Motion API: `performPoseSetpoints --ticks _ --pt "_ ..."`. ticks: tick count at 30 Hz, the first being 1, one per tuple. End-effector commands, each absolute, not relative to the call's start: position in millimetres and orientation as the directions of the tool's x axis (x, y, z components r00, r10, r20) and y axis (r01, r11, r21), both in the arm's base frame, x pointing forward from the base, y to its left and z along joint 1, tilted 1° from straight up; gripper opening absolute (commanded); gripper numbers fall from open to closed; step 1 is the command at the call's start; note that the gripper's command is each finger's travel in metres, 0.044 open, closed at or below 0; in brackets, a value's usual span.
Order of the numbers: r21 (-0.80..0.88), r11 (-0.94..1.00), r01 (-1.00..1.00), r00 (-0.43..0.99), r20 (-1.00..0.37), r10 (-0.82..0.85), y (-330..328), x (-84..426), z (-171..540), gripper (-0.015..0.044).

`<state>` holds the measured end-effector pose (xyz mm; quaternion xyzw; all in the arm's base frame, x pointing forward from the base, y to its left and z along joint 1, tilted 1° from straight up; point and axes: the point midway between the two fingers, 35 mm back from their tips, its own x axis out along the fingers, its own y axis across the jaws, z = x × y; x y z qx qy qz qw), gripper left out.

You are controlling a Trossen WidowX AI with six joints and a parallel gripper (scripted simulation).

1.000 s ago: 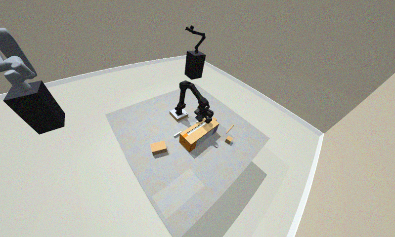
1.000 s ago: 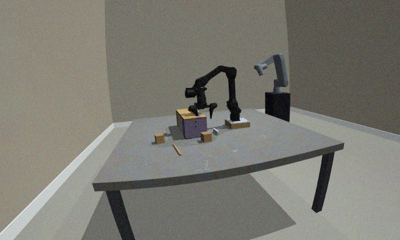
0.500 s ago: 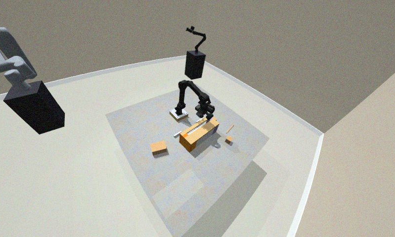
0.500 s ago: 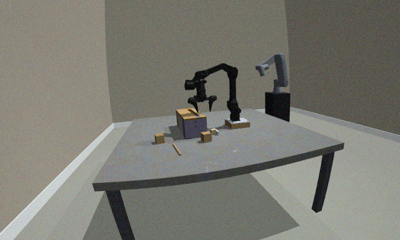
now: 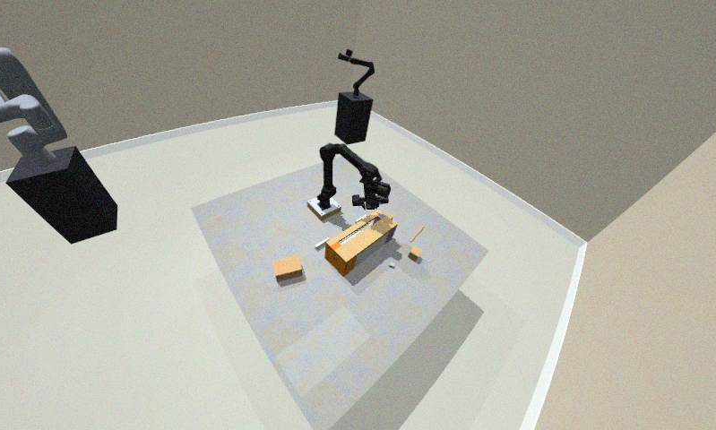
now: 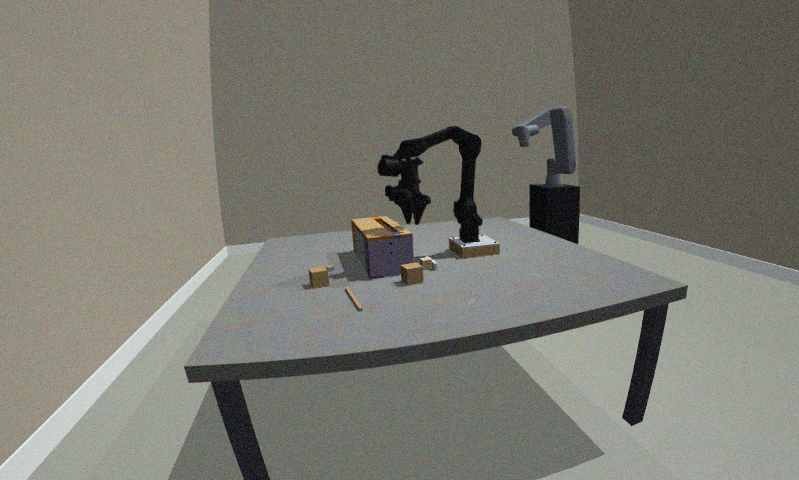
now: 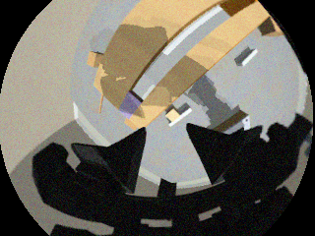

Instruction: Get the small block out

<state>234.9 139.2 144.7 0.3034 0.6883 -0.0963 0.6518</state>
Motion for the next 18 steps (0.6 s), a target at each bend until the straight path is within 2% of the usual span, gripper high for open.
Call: performPoseSetpoints --ticks 1,4,7,13,18 --pt "0.223 0.968 -0.119 0.091 -0.968 0.234 143.7 227.7 144.5 0.0285" --pt "0.141 0.892 -0.43 0.119 -0.97 0.211 145.9 224.7 145.0 0.0285" --pt "0.04 0.734 -0.678 0.148 -0.971 0.189 148.1 221.9 145.7 0.0285" --pt "-0.094 0.447 -0.89 0.185 -0.969 0.166 150.7 218.5 146.9 0.0285" --pt "-0.197 0.154 -0.968 0.22 -0.964 0.148 152.9 215.6 148.2 0.0285"
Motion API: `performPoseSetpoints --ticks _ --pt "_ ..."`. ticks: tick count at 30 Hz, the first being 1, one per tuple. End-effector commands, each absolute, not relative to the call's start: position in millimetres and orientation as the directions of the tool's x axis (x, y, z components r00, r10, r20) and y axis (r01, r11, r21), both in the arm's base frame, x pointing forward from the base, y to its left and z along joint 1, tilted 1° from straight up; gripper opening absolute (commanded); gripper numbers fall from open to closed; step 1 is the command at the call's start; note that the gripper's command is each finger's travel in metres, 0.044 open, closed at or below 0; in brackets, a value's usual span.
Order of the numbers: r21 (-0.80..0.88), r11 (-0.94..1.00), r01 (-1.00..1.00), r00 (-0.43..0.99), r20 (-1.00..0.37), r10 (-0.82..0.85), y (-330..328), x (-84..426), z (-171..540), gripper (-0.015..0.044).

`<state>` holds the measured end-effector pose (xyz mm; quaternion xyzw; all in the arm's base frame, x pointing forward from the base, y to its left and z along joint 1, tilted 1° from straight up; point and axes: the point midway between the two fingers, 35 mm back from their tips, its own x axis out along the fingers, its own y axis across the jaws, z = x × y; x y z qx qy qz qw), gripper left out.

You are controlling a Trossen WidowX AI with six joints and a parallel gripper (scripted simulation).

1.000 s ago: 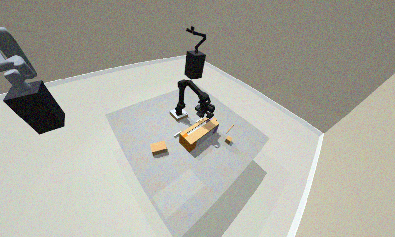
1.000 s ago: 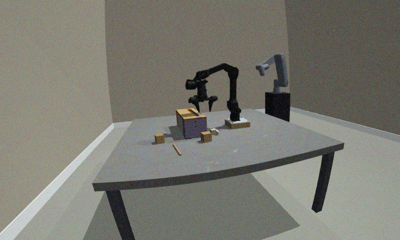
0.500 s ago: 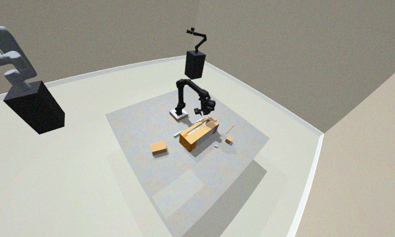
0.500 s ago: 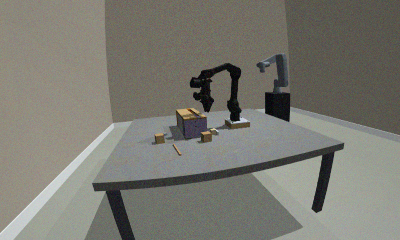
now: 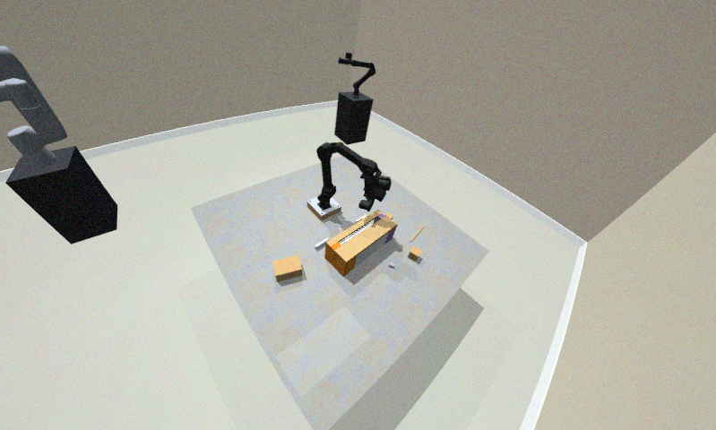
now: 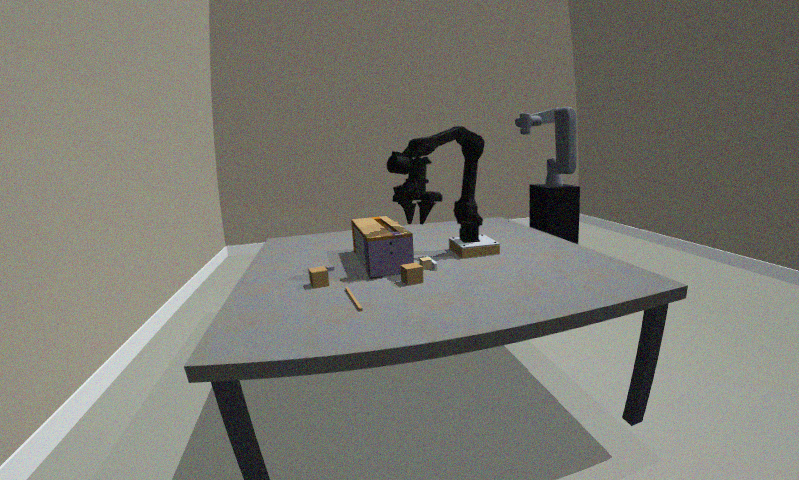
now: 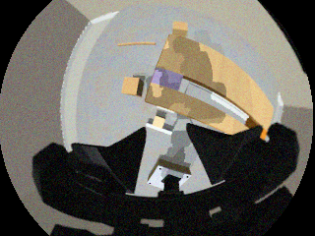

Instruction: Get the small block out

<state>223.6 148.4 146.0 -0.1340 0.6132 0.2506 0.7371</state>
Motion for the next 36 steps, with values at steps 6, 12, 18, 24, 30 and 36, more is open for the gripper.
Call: performPoseSetpoints --ticks 6,12,18,24,30,36 --pt "-0.28 -0.211 -0.937 0.257 -0.957 0.132 155.2 212.7 149.8 0.0285" --pt "-0.312 -0.549 -0.775 0.298 -0.947 0.118 157.7 209.7 151.9 0.0285" --pt "-0.279 -0.812 -0.513 0.34 -0.935 0.107 160.0 206.8 154.2 0.0285" --pt "-0.183 -0.964 -0.193 0.376 -0.921 0.1 162.0 204.2 156.5 0.0285" --pt "-0.044 -0.99 0.135 0.406 -0.909 0.096 163.7 201.8 158.7 0.0285" --pt "-0.037 -0.988 0.15 0.408 -0.908 0.095 163.8 201.7 158.8 0.0285"
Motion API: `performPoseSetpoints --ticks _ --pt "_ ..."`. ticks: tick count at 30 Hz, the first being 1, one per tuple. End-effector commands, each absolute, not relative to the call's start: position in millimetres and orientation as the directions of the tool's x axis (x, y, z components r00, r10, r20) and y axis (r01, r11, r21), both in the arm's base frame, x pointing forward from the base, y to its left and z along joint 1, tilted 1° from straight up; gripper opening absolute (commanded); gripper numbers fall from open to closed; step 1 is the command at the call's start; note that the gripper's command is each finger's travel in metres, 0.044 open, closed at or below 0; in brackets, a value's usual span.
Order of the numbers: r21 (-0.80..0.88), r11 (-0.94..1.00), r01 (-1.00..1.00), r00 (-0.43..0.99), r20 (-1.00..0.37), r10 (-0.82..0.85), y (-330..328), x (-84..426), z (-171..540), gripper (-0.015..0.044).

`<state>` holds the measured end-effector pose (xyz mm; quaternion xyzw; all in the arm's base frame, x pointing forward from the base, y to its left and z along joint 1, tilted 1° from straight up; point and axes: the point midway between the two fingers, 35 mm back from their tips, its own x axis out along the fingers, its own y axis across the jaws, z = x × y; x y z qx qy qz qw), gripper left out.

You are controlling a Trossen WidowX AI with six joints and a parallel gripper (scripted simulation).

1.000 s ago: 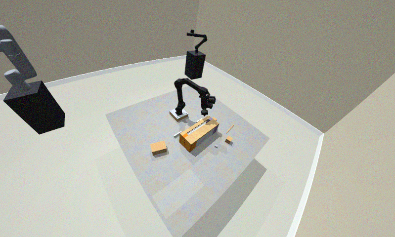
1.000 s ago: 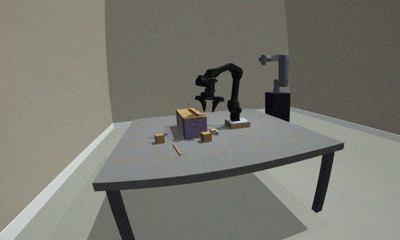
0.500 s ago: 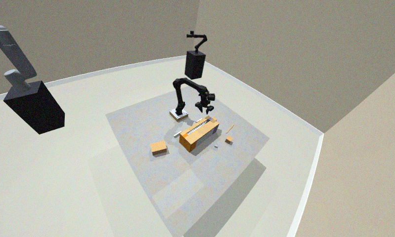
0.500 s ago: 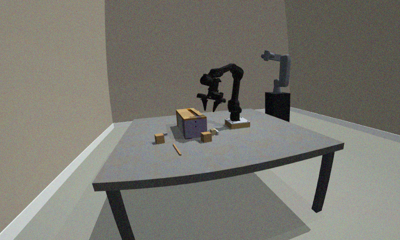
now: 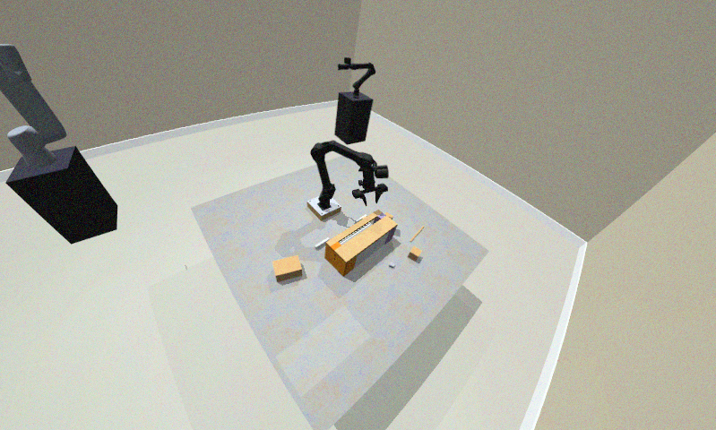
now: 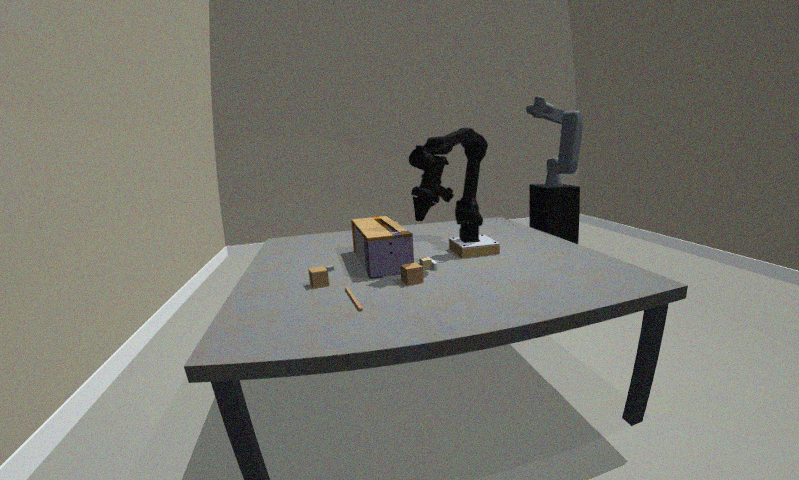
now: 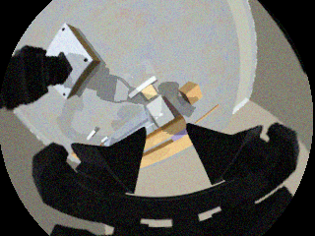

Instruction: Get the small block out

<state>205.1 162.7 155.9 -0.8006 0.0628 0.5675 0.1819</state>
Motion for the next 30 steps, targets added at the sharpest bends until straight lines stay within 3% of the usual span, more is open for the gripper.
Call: performPoseSetpoints --ticks 1,13,21,30 --pt "-0.037 -0.988 0.15 0.408 -0.908 0.095 163.8 201.7 158.8 0.0285" --pt "-0.037 -0.988 0.15 0.408 -0.908 0.095 164.3 202.2 156.6 0.0285" --pt "-0.037 -0.988 0.15 0.408 -0.908 0.095 168.8 206.1 66.7 0.0285" --pt "-0.037 -0.988 0.15 0.408 -0.908 0.095 169.3 206.3 58.9 0.0285"
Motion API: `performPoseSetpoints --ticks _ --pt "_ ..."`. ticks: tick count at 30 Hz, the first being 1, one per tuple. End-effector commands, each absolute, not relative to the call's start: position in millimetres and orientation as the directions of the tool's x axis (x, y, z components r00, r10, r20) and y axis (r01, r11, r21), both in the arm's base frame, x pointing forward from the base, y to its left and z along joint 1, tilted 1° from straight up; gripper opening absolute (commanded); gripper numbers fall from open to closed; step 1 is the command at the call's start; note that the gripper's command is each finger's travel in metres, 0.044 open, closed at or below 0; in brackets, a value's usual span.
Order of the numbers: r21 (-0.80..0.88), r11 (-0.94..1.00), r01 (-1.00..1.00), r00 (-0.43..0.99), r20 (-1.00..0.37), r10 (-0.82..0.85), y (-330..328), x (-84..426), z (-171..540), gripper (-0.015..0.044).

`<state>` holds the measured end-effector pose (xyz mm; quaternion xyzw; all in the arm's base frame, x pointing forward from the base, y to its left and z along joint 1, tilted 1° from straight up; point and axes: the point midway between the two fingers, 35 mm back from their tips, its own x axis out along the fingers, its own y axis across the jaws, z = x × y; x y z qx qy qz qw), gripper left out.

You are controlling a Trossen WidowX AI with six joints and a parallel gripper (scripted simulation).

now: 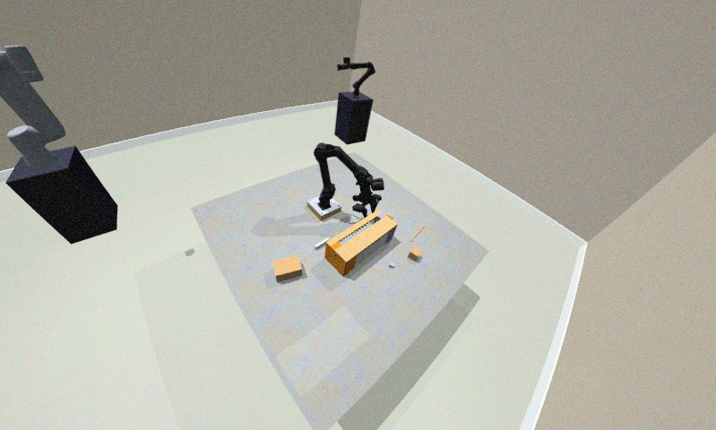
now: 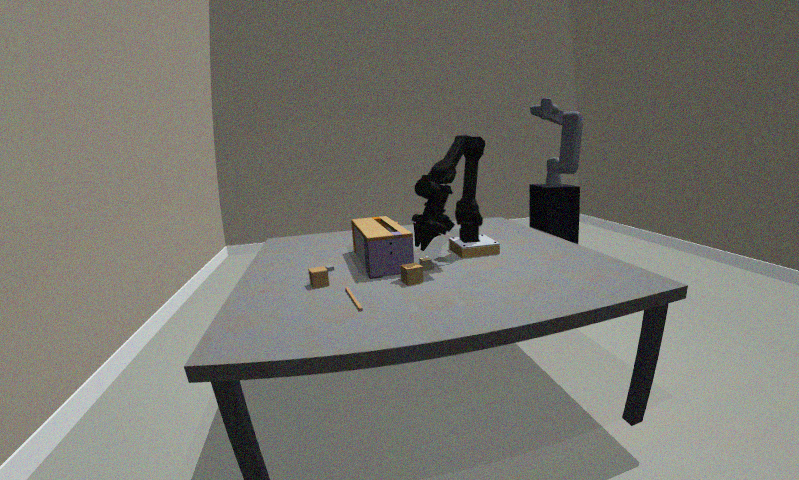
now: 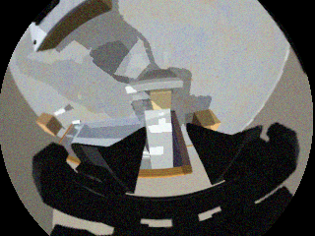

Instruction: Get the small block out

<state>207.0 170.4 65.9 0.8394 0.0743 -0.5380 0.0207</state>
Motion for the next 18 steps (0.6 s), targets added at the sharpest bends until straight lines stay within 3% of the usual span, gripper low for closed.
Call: performPoseSetpoints --ticks 1,18 --pt "-0.037 -0.988 0.15 0.408 -0.908 0.095 169.5 206.3 57.2 0.0285" --pt "-0.037 -0.988 0.15 0.407 -0.908 0.095 171.0 206.1 29.6 0.0285"
